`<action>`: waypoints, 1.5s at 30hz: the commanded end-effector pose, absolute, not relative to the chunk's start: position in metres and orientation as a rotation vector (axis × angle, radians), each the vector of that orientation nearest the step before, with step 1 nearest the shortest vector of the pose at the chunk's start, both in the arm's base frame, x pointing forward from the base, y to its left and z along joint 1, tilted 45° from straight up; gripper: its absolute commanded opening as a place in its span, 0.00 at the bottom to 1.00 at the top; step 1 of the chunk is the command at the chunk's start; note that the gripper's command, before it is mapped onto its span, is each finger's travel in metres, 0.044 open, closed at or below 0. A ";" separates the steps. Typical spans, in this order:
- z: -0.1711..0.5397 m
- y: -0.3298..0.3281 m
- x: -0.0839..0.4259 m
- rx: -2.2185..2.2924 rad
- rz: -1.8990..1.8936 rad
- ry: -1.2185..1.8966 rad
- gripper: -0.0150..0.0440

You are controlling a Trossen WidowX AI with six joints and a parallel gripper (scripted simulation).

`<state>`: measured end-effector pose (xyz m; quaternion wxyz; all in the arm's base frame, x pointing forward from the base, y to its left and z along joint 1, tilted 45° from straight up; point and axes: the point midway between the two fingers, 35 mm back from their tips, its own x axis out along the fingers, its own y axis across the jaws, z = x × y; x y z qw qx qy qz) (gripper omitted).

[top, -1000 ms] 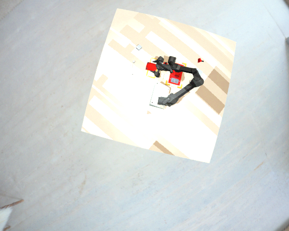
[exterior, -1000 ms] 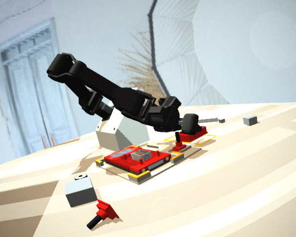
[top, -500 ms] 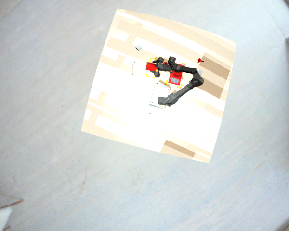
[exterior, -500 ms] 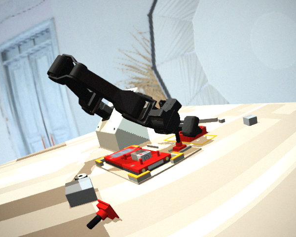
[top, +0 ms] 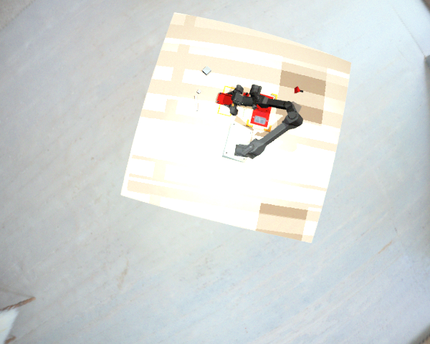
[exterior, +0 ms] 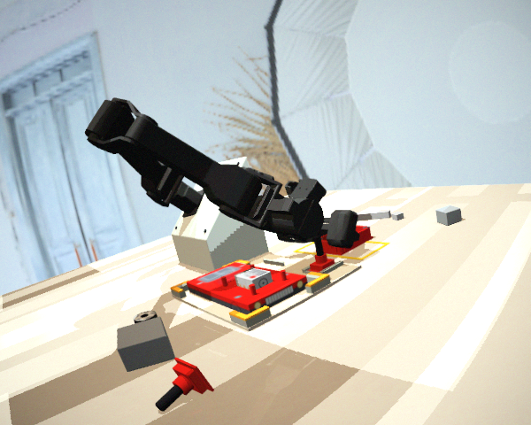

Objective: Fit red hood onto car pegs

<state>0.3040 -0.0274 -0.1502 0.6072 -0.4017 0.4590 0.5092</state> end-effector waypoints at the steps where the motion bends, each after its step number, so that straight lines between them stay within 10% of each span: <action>1: -0.150 -0.027 0.304 -0.929 1.176 1.061 0.77; 16: -0.113 0.008 0.312 -0.929 1.176 1.058 0.25; 45: -0.101 0.022 0.312 -0.544 0.860 1.269 0.25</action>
